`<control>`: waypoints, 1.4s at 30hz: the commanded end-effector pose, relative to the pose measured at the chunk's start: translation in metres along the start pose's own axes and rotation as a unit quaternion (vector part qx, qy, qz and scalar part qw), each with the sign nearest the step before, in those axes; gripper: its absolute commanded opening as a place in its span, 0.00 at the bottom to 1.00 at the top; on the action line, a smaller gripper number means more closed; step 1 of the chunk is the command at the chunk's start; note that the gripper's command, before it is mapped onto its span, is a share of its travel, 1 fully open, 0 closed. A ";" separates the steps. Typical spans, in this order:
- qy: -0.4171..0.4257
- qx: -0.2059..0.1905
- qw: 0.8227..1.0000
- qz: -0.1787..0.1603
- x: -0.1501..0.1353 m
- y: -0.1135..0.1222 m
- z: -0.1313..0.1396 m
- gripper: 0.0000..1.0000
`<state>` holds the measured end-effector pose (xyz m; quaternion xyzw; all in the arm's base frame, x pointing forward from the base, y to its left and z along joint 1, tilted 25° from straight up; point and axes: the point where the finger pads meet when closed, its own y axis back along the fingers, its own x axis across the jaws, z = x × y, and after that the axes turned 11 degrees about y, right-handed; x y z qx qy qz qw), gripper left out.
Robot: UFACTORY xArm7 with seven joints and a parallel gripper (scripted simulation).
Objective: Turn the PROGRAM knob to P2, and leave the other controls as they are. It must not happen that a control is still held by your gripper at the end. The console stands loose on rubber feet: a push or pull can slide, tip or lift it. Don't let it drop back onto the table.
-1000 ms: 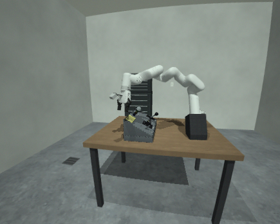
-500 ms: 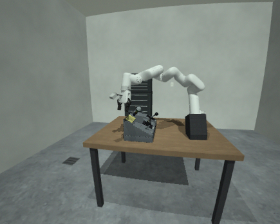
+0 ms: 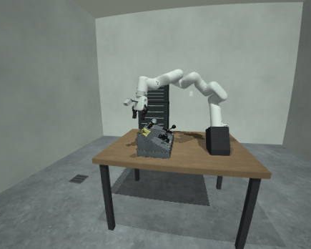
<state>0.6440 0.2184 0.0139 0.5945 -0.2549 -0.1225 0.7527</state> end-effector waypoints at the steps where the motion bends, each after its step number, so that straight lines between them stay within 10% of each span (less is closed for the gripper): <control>1: 0.000 0.004 1.000 0.002 -0.009 0.026 -0.003 1.00; 21: 0.000 0.004 1.000 0.002 -0.049 0.117 -0.005 1.00; 42: -0.038 -0.041 0.998 0.037 -0.055 0.099 0.017 1.00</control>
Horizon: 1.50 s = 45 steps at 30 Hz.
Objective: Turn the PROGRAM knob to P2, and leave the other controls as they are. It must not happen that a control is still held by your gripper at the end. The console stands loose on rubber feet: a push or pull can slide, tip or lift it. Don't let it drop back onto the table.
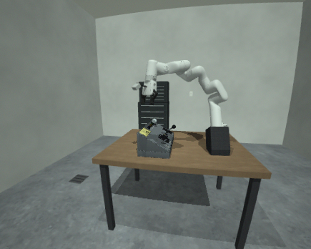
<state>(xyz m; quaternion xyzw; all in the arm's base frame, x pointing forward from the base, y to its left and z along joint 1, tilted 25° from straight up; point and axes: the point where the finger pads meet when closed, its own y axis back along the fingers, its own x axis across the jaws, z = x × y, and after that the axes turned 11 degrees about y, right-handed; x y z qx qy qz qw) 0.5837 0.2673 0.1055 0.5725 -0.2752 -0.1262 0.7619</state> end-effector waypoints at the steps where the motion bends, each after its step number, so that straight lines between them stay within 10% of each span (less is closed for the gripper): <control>1: -0.028 -0.030 0.999 0.029 -0.003 -0.014 0.015 1.00; 24: -0.148 -0.121 0.957 0.216 -0.009 -0.071 0.098 1.00; 39: -0.148 -0.121 0.957 0.216 -0.009 -0.071 0.098 1.00; 45: -0.169 -0.121 0.941 0.265 -0.009 -0.080 0.116 1.00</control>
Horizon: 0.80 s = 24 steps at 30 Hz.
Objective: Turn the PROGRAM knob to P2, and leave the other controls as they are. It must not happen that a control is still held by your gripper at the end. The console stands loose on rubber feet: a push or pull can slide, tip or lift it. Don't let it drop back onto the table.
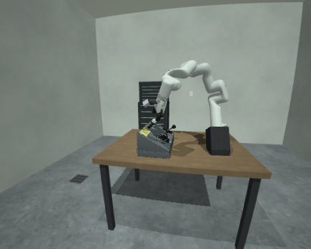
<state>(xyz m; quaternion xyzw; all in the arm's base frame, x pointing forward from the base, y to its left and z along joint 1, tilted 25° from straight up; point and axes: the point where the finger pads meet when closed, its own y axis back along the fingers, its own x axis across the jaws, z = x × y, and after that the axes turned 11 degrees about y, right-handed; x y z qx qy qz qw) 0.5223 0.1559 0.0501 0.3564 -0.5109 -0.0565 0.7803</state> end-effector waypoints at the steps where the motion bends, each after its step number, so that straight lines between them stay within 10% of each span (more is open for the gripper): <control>1: -0.011 0.005 1.000 0.014 0.001 -0.001 0.002 1.00; 24: -0.040 0.015 0.997 0.062 0.002 -0.013 0.017 1.00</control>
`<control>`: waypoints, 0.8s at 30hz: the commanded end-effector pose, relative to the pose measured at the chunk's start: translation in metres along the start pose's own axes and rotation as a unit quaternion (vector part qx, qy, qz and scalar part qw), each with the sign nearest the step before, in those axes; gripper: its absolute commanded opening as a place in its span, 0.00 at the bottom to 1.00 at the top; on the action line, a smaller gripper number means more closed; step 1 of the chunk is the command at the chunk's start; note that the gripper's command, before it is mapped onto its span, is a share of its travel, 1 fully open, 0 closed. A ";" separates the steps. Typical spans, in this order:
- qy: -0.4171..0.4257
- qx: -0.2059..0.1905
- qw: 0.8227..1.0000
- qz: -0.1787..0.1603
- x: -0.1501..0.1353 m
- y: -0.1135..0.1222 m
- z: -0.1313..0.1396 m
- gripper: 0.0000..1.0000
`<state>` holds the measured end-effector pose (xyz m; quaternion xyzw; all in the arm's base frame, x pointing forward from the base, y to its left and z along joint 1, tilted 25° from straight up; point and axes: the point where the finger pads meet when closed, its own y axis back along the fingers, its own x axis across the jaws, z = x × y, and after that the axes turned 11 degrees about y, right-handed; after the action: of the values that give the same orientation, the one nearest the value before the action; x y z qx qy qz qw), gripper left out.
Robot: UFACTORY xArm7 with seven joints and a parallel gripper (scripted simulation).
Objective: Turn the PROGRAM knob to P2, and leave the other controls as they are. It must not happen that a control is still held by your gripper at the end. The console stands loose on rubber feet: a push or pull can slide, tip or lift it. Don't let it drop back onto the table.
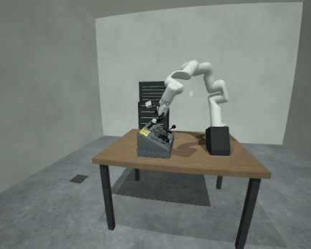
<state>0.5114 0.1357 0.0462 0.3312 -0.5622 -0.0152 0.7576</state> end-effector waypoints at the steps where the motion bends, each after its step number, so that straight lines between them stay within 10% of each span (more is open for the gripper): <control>1: -0.002 0.002 1.000 0.000 0.001 0.001 -0.001 1.00; 24: -0.059 0.051 0.993 0.086 0.002 -0.016 0.027 1.00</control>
<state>0.5023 0.1188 0.0447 0.3192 -0.6061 0.0275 0.7280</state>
